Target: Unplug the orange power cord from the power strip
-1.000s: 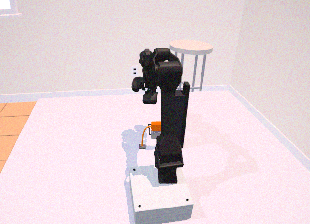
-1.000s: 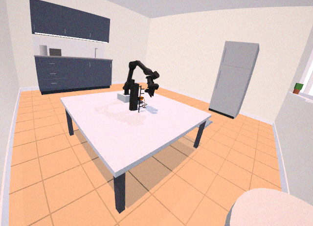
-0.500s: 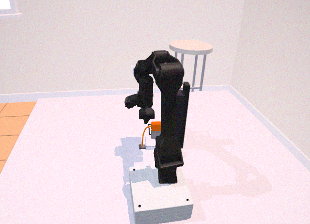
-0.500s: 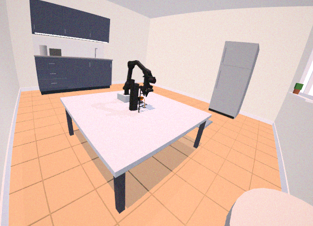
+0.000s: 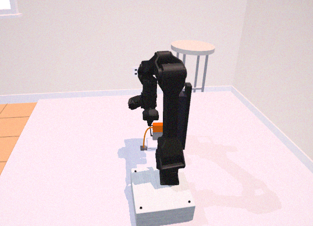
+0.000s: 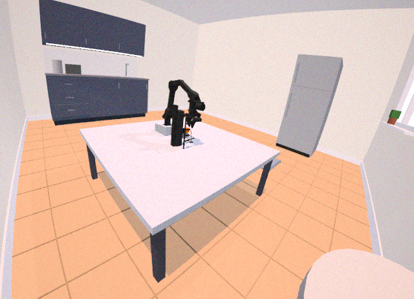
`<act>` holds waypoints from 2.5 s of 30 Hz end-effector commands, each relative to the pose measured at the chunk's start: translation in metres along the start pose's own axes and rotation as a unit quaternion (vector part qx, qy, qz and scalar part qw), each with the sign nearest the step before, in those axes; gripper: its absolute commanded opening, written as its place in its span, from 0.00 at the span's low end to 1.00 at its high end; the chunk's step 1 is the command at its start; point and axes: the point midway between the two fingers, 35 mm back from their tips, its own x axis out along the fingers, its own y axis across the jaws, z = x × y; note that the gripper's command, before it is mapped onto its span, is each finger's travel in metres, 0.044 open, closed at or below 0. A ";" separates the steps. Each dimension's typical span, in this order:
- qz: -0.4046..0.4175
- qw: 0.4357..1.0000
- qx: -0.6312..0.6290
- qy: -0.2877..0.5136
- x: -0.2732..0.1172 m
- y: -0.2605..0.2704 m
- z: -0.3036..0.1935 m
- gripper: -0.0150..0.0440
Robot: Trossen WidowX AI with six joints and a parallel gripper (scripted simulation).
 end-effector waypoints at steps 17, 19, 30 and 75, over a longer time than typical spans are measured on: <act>0.003 1.000 -0.002 0.001 0.001 0.003 -0.030 0.53; 0.003 1.000 -0.002 0.001 0.001 0.003 -0.030 0.53; 0.003 1.000 -0.002 0.001 0.013 0.003 -0.030 0.53; 0.002 1.000 -0.001 -0.003 0.010 0.001 0.010 0.25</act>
